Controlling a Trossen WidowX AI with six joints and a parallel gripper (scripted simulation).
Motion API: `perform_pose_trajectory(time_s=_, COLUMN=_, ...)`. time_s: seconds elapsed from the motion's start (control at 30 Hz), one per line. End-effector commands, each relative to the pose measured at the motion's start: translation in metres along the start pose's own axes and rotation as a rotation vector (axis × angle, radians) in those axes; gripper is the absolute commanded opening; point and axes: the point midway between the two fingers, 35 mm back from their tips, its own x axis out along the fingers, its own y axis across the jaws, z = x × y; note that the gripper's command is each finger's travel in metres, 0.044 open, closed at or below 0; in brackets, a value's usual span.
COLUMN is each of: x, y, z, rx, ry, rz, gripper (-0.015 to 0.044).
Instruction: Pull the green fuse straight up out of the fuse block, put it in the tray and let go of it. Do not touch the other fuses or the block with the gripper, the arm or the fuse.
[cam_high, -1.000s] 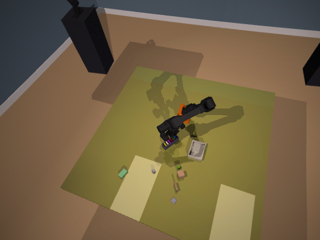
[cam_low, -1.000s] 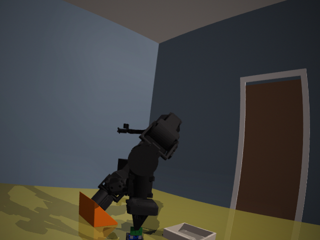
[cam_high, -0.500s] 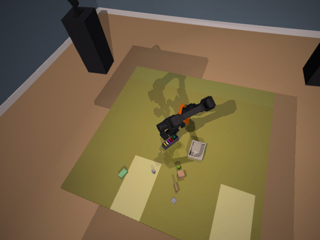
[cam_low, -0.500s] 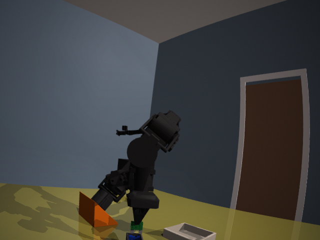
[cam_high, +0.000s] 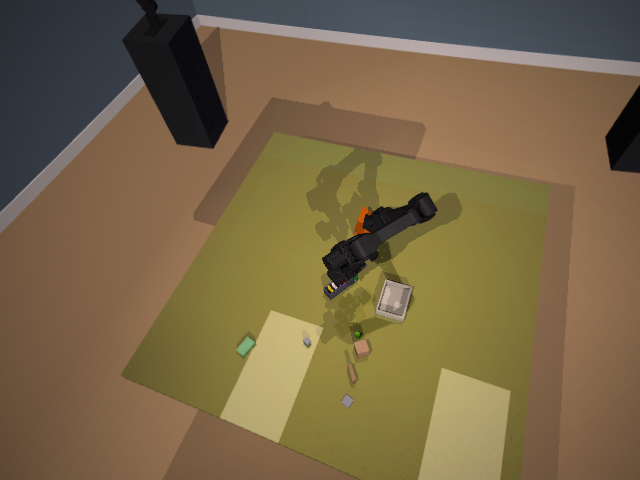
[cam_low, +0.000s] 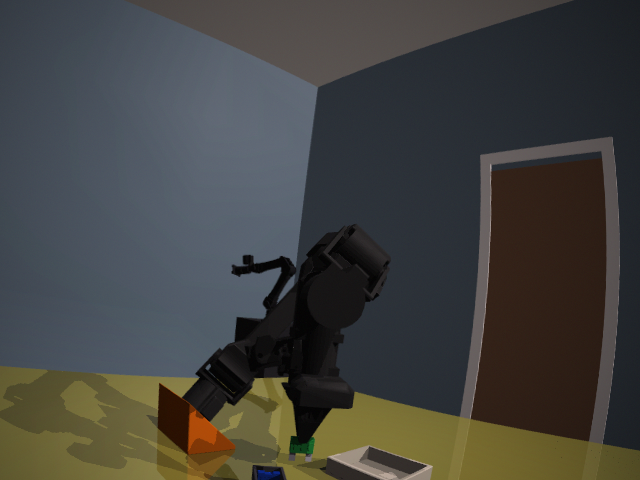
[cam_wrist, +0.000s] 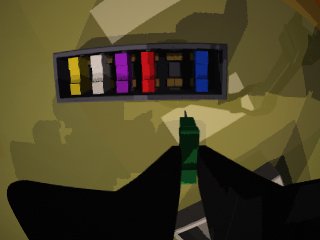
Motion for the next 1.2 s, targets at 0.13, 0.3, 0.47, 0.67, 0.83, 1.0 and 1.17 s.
perform_pose_trajectory(time_s=0.13, x=-0.004, y=-0.015, z=-0.052, rx=-0.001, ry=0.001, rz=0.013, gripper=0.0000)
perform_pose_trajectory(time_s=0.3, x=-0.004, y=-0.032, z=-0.084, rx=-0.002, ry=0.006, rz=0.011, gripper=0.0000)
perform_pose_trajectory(time_s=0.47, x=-0.004, y=-0.052, z=-0.114, rx=-0.004, ry=0.015, rz=0.004, gripper=0.0000)
perform_pose_trajectory(time_s=0.67, x=-0.004, y=-0.075, z=-0.139, rx=-0.007, ry=0.026, rz=-0.007, gripper=0.0000)
perform_pose_trajectory(time_s=0.83, x=-0.002, y=-0.075, z=-0.140, rx=-0.007, ry=0.026, rz=-0.007, gripper=0.0000)
perform_pose_trajectory(time_s=1.0, x=0.006, y=-0.074, z=-0.140, rx=-0.007, ry=0.026, rz=-0.007, gripper=0.0000)
perform_pose_trajectory(time_s=1.17, x=0.014, y=-0.074, z=-0.140, rx=-0.007, ry=0.026, rz=-0.007, gripper=0.0000)
